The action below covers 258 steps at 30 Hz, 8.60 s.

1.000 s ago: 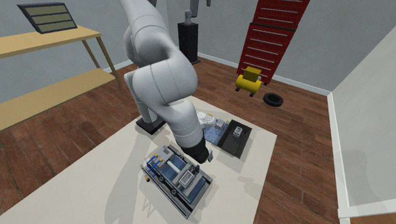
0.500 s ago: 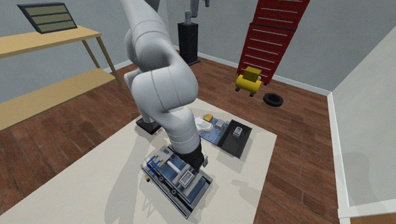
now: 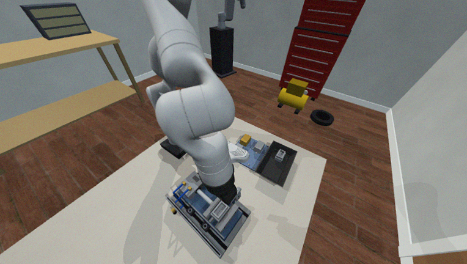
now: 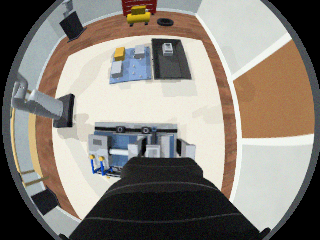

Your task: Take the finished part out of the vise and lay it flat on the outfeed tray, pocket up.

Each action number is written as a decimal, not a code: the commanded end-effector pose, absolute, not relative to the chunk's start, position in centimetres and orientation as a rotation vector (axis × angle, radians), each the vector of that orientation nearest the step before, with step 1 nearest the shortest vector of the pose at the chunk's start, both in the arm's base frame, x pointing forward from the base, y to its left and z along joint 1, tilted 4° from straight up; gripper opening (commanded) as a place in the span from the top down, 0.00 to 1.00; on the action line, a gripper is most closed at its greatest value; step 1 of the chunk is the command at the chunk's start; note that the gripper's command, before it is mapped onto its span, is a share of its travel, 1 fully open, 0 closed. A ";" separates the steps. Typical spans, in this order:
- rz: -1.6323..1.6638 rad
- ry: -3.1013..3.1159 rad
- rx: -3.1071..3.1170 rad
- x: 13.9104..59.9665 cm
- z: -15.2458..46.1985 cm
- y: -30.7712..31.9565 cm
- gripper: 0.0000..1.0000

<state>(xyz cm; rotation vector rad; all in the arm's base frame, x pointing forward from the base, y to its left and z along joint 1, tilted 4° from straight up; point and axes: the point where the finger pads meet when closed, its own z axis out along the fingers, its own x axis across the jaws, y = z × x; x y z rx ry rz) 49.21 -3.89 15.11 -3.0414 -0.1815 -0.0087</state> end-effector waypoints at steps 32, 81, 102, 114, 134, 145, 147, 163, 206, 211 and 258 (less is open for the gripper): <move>0.083 -0.192 -3.106 48.7 13.8 -7.2 0.00; 0.109 -0.196 -3.122 48.5 13.5 -8.1 1.00; 0.109 -0.196 -3.122 48.5 13.5 -8.1 0.00; 0.109 -0.196 -3.122 48.5 13.5 -8.1 0.00; 0.109 -0.196 -3.122 48.5 13.5 -8.1 0.00; 0.109 -0.196 -3.122 48.4 12.8 -8.1 0.00; 0.109 -0.196 -3.122 48.4 12.6 -8.1 0.00; 0.109 -0.196 -3.122 48.2 10.2 -8.1 0.00; 0.109 -0.196 -3.122 48.0 7.2 -8.1 0.00; 0.109 -0.196 -3.122 48.0 7.2 -8.1 0.00; 0.109 -0.196 -3.122 48.1 7.2 -8.1 0.00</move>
